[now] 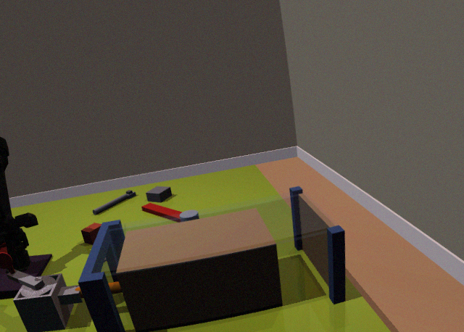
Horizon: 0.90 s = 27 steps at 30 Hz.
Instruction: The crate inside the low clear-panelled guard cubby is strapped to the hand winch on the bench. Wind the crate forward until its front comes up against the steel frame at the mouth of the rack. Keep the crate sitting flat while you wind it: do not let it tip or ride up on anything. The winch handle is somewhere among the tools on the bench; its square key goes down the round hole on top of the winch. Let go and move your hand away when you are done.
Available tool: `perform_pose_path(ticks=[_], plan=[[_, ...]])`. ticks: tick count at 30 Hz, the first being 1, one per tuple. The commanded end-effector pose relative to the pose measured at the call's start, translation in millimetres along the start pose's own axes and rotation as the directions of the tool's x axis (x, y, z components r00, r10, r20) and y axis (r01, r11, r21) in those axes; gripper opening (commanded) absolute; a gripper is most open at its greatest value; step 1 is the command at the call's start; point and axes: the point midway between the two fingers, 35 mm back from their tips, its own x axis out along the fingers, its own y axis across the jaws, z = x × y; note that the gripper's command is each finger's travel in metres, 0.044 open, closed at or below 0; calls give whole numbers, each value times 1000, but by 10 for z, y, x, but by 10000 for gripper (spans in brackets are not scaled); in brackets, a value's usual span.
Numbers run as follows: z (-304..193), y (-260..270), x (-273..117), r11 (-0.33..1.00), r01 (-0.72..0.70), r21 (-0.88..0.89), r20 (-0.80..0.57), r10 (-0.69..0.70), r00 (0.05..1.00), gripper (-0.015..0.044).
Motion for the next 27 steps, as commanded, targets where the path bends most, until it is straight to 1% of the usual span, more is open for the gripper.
perform_pose_path(ticks=[1,27], plan=[[116,-121,50,999,37,9,16,-37,999,0],[424,-282,179,999,38,8,19,-38,999,0]])
